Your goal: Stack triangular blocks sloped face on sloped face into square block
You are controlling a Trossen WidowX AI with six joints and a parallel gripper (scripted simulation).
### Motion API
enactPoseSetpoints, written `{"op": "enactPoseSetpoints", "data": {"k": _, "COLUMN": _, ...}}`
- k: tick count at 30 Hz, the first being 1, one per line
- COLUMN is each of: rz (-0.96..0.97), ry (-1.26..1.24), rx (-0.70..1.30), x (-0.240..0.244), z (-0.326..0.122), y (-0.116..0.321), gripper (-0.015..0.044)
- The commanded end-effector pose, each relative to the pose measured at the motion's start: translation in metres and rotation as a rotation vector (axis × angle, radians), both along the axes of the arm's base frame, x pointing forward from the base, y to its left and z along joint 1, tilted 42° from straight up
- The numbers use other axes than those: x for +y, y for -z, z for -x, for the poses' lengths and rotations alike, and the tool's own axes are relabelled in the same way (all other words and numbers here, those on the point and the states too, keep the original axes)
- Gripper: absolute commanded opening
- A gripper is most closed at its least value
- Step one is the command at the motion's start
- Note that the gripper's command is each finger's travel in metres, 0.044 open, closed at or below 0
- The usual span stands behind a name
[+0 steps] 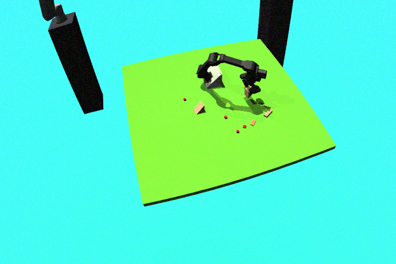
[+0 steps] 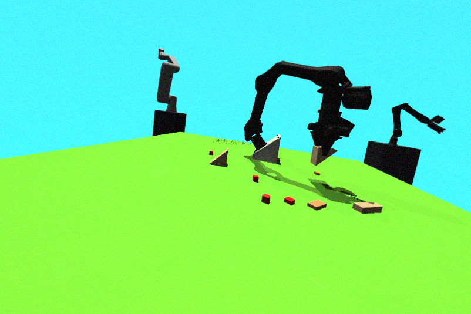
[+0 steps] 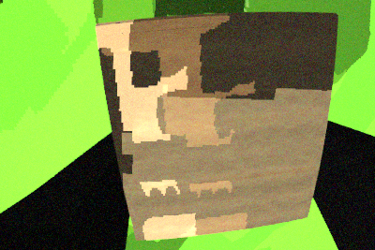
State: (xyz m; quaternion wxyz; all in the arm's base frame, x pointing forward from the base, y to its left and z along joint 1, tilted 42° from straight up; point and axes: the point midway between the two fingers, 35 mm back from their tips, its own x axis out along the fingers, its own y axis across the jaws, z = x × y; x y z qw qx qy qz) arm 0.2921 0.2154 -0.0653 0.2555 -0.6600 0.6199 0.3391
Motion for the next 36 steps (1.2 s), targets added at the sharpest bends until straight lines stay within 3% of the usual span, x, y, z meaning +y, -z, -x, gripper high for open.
{"op": "enactPoseSetpoints", "data": {"k": 1, "rz": 0.004, "ry": -0.029, "rx": 0.01, "x": 0.002, "z": -0.001, "y": -0.001, "gripper": 0.0}}
{"op": "enactPoseSetpoints", "data": {"k": 36, "rz": -0.025, "ry": -0.096, "rx": 0.001, "x": -0.087, "z": -0.051, "y": -0.132, "gripper": 0.0}}
